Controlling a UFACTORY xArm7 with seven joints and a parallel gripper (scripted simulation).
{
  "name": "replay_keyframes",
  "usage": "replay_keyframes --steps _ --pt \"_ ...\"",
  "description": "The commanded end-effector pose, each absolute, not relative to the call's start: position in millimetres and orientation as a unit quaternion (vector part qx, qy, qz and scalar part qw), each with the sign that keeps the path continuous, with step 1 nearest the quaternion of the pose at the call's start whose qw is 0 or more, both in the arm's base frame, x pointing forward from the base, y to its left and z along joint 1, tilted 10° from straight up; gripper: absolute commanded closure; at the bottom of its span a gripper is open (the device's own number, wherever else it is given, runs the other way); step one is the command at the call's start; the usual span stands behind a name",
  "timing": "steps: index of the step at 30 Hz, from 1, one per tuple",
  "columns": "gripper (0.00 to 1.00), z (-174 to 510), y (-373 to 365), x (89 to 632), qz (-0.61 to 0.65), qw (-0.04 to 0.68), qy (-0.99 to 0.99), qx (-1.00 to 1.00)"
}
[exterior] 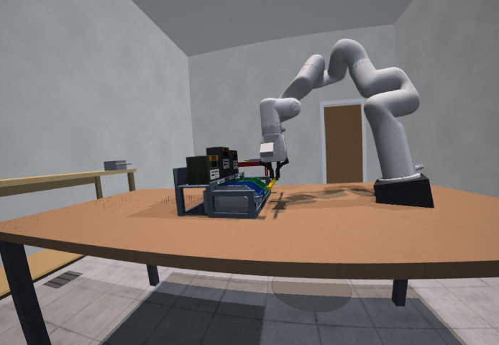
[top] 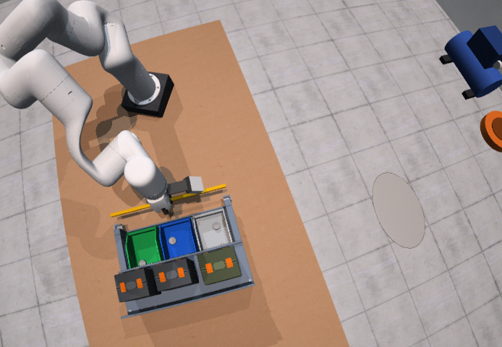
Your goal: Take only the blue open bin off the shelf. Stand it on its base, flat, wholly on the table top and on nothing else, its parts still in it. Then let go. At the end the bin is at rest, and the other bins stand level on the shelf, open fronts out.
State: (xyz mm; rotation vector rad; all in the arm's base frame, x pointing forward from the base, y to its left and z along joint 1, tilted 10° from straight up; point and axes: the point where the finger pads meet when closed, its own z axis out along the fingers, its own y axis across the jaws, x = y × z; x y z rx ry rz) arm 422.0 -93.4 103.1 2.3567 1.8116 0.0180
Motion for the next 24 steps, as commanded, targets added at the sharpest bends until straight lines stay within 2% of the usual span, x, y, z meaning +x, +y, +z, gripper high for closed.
replay_keyframes --steps 1,4,9,21,24 --pt "1.00 107 -92 419 0.017 0.091 0.608 0.789" --pt "1.00 107 -92 419 0.017 0.091 0.608 0.789" --pt "1.00 100 -83 382 0.017 0.090 0.607 0.789" --pt "1.00 100 -83 382 0.017 0.090 0.607 0.789" --pt "1.00 96 -78 362 0.016 0.090 0.607 0.789"
